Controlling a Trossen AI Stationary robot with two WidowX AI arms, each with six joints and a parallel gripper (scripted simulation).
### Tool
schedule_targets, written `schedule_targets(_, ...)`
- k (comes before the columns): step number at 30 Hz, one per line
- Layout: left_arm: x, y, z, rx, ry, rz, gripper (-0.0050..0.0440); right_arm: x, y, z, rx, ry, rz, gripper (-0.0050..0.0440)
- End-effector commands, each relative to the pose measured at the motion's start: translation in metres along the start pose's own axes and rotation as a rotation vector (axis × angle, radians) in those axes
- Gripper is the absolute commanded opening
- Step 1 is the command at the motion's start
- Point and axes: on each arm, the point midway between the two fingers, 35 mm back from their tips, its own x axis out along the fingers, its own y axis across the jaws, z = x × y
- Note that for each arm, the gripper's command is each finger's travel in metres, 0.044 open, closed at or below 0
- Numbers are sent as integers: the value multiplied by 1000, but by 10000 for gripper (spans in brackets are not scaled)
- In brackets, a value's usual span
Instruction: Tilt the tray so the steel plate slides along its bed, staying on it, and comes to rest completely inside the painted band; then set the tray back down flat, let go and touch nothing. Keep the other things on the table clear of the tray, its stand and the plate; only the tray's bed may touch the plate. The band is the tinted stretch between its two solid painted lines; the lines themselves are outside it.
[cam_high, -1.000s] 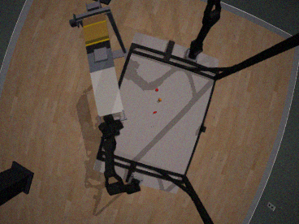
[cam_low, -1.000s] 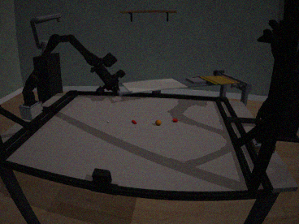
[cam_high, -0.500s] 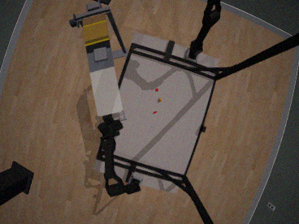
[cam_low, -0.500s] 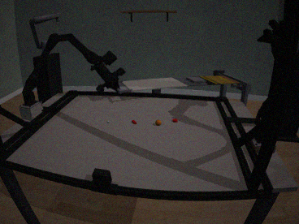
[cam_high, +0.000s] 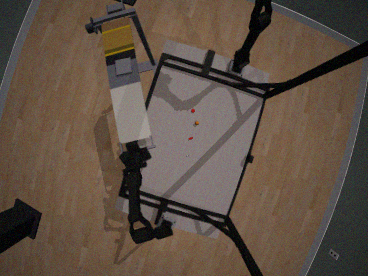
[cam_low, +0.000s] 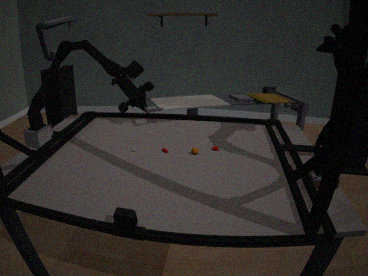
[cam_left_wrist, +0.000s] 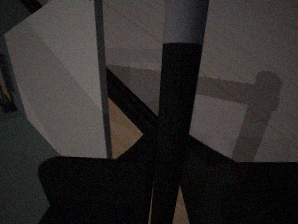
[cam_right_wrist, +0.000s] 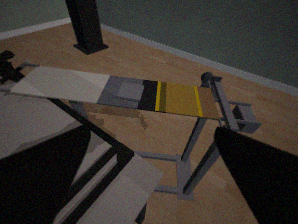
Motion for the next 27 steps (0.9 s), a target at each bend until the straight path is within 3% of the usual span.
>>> schedule_targets(1, -14, 11, -1, 0, 4, 20, 0, 0, 0, 0, -3, -2, 2, 440)
schedule_targets(27, -28, 22, -1, 0, 4, 32, 0, 0, 0, 0, -3, -2, 2, 440)
